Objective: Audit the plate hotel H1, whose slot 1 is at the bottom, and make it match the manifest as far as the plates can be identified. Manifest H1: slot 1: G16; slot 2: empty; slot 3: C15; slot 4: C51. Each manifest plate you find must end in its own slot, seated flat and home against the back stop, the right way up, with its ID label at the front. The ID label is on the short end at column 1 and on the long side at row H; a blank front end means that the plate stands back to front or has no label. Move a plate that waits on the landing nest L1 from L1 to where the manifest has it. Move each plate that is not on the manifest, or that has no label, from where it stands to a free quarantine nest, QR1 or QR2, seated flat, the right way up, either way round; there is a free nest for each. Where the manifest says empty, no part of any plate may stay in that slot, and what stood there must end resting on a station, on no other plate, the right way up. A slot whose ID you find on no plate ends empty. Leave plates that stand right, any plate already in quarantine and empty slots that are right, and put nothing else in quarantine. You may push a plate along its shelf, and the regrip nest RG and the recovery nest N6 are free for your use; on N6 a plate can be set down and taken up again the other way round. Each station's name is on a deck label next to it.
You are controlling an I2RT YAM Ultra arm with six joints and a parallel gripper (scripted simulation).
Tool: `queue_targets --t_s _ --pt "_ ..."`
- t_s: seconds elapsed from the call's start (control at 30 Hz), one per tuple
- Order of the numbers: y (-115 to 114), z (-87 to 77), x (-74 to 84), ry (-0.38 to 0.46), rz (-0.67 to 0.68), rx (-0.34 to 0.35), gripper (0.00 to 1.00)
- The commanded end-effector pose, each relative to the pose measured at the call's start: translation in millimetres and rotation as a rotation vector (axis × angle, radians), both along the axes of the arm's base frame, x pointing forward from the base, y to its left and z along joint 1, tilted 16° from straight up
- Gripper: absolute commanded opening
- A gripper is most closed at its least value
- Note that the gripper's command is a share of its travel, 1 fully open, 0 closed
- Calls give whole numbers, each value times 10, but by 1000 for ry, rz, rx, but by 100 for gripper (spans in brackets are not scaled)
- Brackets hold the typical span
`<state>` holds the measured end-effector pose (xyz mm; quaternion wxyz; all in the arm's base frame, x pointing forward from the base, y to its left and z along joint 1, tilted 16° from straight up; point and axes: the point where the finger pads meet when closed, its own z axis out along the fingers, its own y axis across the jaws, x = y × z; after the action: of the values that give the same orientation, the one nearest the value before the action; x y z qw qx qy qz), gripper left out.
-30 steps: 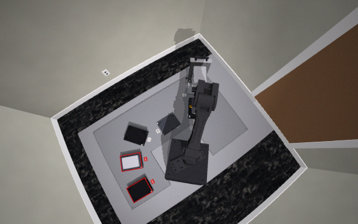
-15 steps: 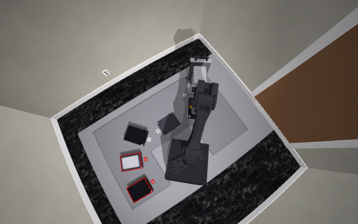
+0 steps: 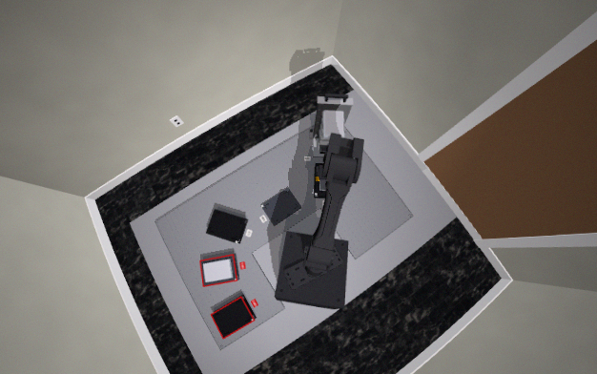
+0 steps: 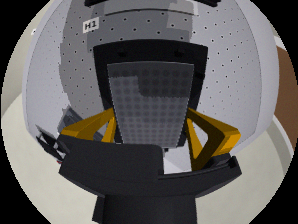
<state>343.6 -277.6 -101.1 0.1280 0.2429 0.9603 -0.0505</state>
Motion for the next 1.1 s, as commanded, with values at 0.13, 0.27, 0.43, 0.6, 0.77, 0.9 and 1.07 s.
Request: queue_targets --t_s 0.13,0.27,0.43,0.6,0.77,0.9,1.07 --pt "-35 44 47 -17 0 -13 100" --pt "-35 44 47 -17 0 -13 100" --pt "-35 44 46 -17 0 -13 100" --pt "-29 75 39 -17 0 -13 100" --pt "-7 203 8 -17 0 -13 100" --pt "16 331 -24 -17 0 -13 100" --pt "44 491 -63 -17 0 -13 100"
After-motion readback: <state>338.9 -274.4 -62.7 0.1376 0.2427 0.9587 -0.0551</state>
